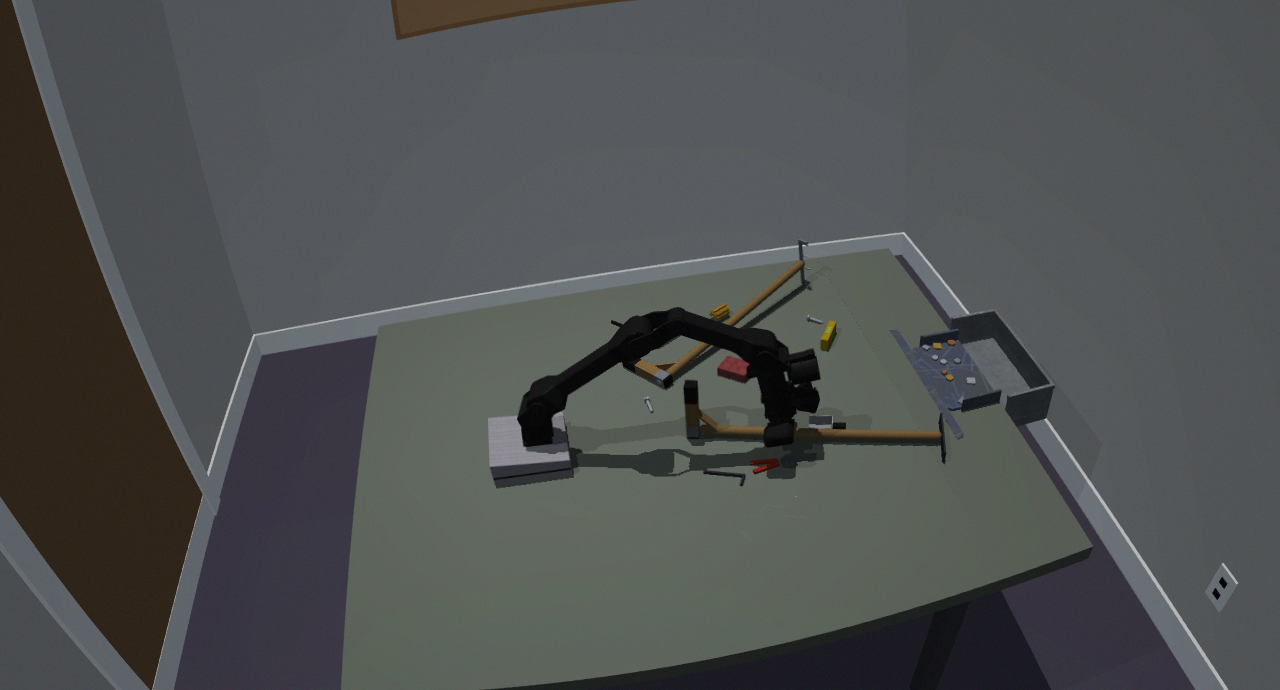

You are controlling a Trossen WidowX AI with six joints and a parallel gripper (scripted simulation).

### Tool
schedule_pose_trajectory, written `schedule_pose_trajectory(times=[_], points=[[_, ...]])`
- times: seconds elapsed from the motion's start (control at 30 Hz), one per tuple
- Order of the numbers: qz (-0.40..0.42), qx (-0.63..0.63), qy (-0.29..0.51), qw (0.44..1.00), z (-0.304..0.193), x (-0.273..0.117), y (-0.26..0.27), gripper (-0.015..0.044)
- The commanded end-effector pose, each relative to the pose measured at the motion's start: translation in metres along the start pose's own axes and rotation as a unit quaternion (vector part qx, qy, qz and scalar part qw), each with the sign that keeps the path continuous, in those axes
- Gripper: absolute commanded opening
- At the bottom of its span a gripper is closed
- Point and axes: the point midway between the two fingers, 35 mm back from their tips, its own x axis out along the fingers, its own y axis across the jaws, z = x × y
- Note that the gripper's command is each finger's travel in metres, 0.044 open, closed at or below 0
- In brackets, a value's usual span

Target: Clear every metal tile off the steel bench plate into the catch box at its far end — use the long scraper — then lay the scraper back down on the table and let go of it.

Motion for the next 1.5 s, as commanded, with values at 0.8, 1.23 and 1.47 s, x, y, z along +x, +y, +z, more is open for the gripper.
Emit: schedule_pose_trajectory(times=[0.8, 1.23, 1.47], points=[[0.004, -0.002, -0.002, 1.0, 0.002, 0.0, 0.034, 0.0], [0.001, 0.001, -0.003, 1.0, 0.003, -0.002, 0.035, 0.0], [0.002, 0.001, -0.014, 1.0, 0.01, -0.025, 0.035, 0.0]])
